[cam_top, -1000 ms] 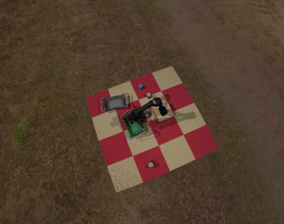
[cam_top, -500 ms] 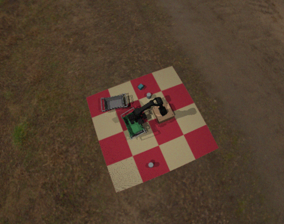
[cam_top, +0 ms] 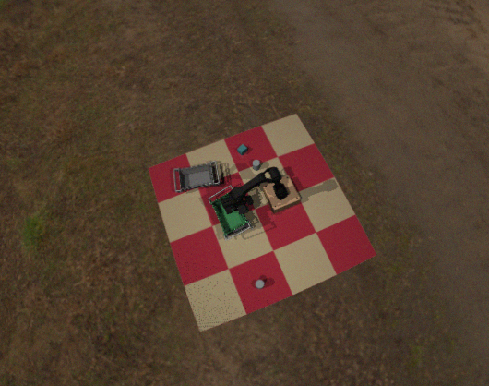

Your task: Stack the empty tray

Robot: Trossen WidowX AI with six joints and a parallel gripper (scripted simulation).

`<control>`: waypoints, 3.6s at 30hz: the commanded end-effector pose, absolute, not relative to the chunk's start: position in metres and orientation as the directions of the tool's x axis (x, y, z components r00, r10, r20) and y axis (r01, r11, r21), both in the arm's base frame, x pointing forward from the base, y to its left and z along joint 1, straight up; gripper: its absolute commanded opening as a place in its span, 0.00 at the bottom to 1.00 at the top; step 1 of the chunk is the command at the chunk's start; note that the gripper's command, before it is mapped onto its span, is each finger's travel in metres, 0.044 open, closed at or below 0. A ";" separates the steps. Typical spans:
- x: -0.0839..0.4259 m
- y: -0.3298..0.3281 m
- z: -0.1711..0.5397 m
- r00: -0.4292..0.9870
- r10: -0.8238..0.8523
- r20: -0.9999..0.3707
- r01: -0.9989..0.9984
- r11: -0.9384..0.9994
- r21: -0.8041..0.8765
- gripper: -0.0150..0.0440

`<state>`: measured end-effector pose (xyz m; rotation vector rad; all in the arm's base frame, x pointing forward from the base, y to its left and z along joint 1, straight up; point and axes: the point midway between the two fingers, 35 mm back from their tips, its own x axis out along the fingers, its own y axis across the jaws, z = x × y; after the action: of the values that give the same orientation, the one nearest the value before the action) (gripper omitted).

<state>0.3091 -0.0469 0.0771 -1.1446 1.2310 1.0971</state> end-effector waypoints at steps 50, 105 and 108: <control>0.298 -0.046 0.048 0.024 0.001 -1.000 -0.994 0.108 -0.024 0.25; 0.298 -0.046 0.048 0.024 0.001 -1.000 -0.994 0.108 -0.024 0.25; 0.302 -0.046 0.052 0.046 -0.003 -0.999 -0.993 0.112 -0.046 0.25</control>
<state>0.3027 -0.0464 0.0532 -1.1492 1.2253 1.0906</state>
